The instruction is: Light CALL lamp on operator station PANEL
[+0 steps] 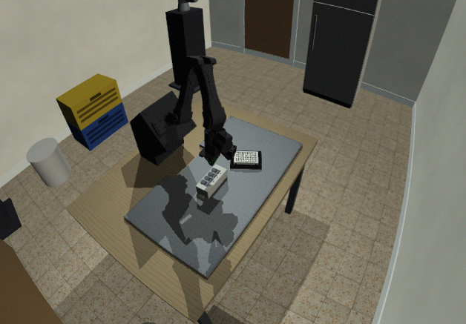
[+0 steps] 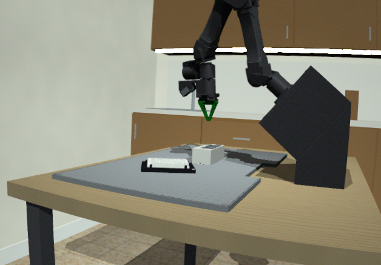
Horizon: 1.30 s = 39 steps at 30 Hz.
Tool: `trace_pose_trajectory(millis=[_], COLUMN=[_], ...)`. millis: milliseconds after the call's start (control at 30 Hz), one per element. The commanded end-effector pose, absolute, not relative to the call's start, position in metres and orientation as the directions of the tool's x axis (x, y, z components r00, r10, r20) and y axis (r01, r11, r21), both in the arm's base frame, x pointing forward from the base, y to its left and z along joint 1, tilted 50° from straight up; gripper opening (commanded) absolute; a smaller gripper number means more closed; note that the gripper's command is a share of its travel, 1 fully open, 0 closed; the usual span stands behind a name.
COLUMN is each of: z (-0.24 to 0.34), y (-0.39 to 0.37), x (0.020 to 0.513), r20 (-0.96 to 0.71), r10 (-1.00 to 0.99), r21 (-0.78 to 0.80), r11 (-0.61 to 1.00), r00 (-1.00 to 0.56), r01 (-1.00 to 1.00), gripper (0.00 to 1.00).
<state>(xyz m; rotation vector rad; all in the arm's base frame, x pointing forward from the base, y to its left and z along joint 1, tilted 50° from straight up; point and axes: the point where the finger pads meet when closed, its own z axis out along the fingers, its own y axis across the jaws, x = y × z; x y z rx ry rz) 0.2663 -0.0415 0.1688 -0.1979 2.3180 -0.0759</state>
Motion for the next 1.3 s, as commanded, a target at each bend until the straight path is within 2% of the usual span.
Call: trace_pose_trajectory(millis=[0, 233, 300, 333, 533, 1267], z=[0.171, 0.14, 0.14, 0.158, 0.142, 0.149], y=[-0.039, -0.04, -0.04, -0.042, -0.04, -0.04], x=[0.267, 0.255, 0.255, 0.261, 0.26, 0.259], r20=[-0.778, -0.778, -0.778, -0.8, -0.771, -0.788], r10=[-0.066, -0.069, -0.07, -0.083, -0.071, -0.081], r21=[-0.021, -0.023, -0.023, -0.044, -0.018, -0.034], r11=[0.997, 0.996, 0.996, 0.996, 0.996, 0.996], r00=[-0.624, -0.625, -0.625, -0.594, -0.633, -0.61], r01=[-0.08, -0.082, -0.082, -0.081, -0.089, -0.088], gripper=[0.0, 0.0, 0.0, 0.0, 0.0, 0.0])
